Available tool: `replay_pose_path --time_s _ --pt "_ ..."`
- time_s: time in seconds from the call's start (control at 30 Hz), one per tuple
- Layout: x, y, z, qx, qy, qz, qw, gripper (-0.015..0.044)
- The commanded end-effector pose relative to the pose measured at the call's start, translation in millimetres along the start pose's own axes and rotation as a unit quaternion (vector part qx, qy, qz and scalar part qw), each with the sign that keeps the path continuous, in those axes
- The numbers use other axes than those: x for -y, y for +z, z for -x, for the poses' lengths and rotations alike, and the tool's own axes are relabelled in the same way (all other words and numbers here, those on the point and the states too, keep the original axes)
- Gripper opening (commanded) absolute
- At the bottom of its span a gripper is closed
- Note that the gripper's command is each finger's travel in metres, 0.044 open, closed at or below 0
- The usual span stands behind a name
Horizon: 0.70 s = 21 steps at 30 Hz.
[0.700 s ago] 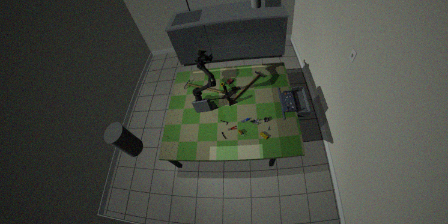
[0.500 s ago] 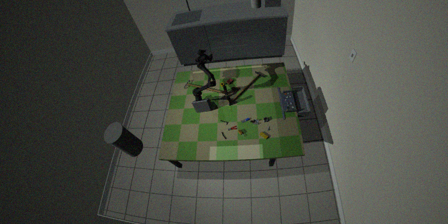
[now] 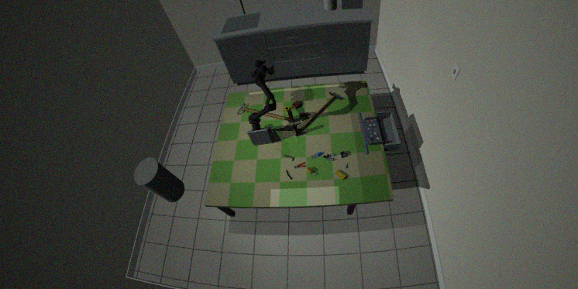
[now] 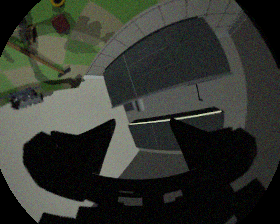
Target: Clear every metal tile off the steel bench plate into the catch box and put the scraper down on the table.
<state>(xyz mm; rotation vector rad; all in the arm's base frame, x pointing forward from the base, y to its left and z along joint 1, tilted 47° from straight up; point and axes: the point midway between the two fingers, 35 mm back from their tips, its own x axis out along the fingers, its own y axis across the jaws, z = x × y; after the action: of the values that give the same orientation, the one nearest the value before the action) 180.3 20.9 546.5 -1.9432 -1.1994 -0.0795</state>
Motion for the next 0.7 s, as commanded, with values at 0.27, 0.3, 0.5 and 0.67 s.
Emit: replay_pose_path --time_s 0.27,0.3,0.5,0.67 --pt "12 -22 2 -0.004 -0.007 0.003 1.000 0.0440" --pt "13 -24 2 -0.005 -0.007 0.003 1.000 0.0440" --pt "16 -34 5 -0.004 -0.008 0.003 1.000 0.0440" --pt "18 -42 8 -0.003 -0.008 0.003 1.000 0.0440"
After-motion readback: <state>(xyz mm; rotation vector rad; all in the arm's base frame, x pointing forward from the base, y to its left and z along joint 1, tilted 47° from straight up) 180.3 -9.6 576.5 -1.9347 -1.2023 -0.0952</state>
